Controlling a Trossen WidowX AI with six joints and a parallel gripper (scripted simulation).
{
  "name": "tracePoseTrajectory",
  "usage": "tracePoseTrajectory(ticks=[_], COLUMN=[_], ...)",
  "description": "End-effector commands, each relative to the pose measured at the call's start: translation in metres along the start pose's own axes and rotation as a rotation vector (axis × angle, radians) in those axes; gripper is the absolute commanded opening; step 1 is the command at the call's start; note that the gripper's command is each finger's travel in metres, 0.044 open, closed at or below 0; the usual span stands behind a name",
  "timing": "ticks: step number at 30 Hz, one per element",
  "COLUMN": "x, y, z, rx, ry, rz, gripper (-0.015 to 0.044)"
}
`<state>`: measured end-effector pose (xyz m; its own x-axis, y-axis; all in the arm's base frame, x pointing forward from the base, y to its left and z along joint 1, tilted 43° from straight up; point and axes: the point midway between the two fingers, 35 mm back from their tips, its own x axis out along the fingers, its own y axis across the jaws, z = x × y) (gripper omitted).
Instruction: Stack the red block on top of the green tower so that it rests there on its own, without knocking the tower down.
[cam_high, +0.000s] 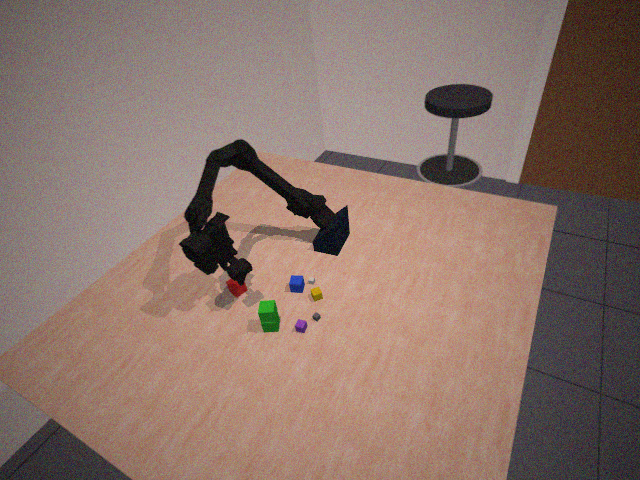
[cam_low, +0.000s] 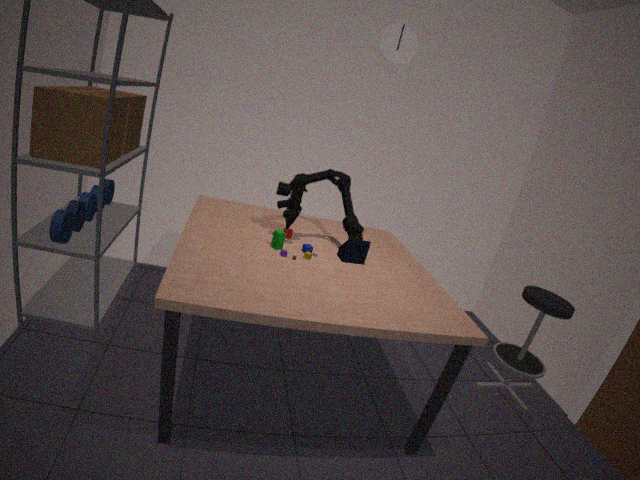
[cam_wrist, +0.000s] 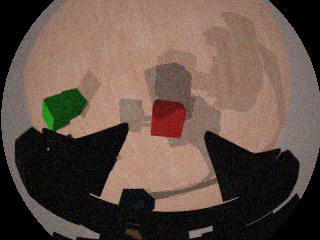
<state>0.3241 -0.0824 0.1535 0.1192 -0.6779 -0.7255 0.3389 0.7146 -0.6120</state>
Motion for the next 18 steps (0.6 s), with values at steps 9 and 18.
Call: tracePoseTrajectory(ticks=[9,18], x=[0.017,0.032], y=[0.0,0.0], z=[0.001,0.001], rx=[-0.003,-0.003], ry=[0.001,0.0], rz=[-0.003,-0.003], gripper=[0.044,0.044])
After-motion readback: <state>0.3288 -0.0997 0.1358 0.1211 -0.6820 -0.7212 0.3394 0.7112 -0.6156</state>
